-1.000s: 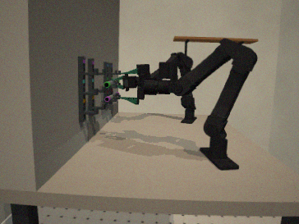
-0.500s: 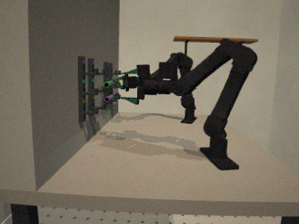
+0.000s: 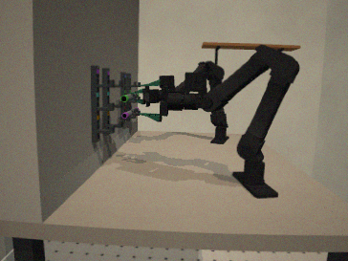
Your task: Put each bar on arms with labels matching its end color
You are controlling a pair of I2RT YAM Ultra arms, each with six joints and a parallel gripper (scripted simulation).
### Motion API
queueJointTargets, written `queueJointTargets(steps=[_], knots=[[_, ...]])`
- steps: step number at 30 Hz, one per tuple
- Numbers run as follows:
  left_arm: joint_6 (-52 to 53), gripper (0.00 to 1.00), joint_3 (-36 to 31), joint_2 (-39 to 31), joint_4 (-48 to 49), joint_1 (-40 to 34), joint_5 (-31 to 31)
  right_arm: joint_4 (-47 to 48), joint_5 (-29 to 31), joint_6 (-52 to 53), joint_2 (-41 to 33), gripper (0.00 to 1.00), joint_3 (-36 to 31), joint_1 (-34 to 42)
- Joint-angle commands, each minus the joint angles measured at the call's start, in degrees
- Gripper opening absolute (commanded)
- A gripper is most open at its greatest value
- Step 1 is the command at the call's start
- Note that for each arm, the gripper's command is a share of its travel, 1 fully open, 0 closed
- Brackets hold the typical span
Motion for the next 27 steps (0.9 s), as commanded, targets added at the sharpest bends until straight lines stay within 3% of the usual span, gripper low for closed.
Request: queueJointTargets(steps=[1,27], knots=[[0.0,1.00,-0.6,0.4,0.6,-0.5,-0.3,3.1,-0.3,0.1,-0.5,0.00,0.1,-0.7],[0.0,1.00,-0.6,0.4,0.6,-0.5,-0.3,4.0,-0.3,0.1,-0.1,0.00,-0.3,-0.7]])
